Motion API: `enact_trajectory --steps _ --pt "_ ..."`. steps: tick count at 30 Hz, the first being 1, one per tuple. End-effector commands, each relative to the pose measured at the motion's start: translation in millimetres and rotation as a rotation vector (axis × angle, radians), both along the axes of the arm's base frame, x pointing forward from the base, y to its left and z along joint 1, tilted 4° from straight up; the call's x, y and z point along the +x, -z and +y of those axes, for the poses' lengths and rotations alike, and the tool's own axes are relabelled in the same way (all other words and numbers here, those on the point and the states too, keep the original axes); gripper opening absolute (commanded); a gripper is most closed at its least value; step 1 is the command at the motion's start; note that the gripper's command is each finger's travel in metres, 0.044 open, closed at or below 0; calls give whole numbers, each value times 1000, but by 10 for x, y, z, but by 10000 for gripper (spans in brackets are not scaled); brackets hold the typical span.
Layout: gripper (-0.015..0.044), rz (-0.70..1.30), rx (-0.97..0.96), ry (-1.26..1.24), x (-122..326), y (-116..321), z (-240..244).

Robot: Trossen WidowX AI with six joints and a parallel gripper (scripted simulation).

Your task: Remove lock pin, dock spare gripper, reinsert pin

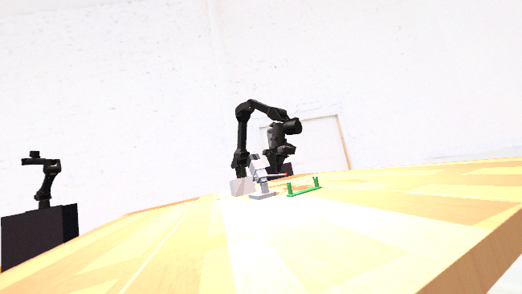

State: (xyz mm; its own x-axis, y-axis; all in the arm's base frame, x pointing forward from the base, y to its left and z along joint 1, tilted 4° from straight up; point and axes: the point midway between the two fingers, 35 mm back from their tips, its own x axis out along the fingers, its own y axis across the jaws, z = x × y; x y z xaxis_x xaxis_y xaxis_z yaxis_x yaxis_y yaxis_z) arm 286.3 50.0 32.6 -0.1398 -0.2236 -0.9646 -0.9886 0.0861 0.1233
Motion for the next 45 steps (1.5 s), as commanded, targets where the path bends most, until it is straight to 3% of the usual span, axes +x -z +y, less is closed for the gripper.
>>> enact_trajectory --steps 1,18,27,45 --pt "200 -1 1 1 11 -84 63" --pt "200 12 -9 -11 23 -404 288" --pt "436 13 -11 -13 15 -341 238" --pt "440 13 -11 -13 15 -341 238"
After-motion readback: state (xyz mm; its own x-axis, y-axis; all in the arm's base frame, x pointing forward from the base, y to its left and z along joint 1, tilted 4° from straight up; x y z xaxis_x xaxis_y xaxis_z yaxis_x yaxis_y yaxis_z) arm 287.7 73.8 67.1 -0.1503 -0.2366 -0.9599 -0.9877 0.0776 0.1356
